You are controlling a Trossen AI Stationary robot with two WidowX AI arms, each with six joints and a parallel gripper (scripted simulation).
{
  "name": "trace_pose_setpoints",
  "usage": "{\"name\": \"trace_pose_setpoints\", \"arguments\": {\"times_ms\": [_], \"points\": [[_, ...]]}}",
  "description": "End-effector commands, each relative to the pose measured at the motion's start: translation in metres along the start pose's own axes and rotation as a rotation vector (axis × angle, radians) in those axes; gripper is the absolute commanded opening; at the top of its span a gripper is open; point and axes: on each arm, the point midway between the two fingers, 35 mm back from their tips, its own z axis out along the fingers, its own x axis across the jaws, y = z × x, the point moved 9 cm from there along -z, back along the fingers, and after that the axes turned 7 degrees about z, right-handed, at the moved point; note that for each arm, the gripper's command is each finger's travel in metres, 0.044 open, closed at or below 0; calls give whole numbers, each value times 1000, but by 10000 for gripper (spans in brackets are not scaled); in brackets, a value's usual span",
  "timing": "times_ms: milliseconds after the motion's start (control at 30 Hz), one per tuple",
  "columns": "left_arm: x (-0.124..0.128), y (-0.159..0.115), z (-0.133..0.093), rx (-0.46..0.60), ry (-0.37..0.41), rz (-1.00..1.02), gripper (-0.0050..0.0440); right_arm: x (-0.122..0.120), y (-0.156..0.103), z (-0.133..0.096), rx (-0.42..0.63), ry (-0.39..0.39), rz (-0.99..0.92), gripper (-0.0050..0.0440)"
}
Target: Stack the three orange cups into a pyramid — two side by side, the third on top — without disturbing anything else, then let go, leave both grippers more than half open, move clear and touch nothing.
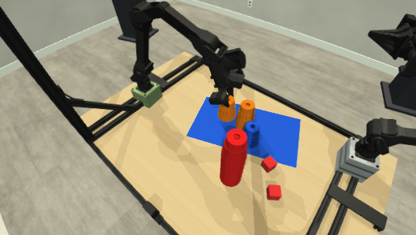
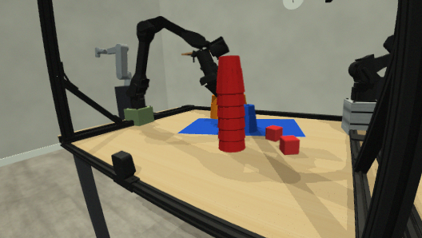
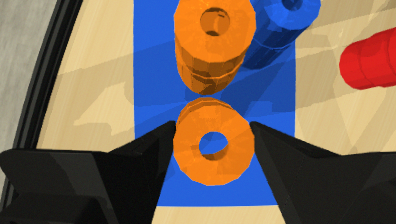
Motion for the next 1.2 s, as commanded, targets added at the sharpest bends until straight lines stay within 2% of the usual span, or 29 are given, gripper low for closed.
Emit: {"name": "trace_pose_setpoints", "arguments": {"times_ms": [0, 733, 1167], "points": [[0, -4, 6, 11, -3, -3, 0, 0, -1, 0, 2, -3, 6, 0], [-2, -16, 35, 11, -3, -3, 0, 0, -1, 0, 2, -3, 6, 0], [-2, -14, 30, -5, 0, 0, 0, 0, -1, 0, 2, -3, 6, 0]]}}
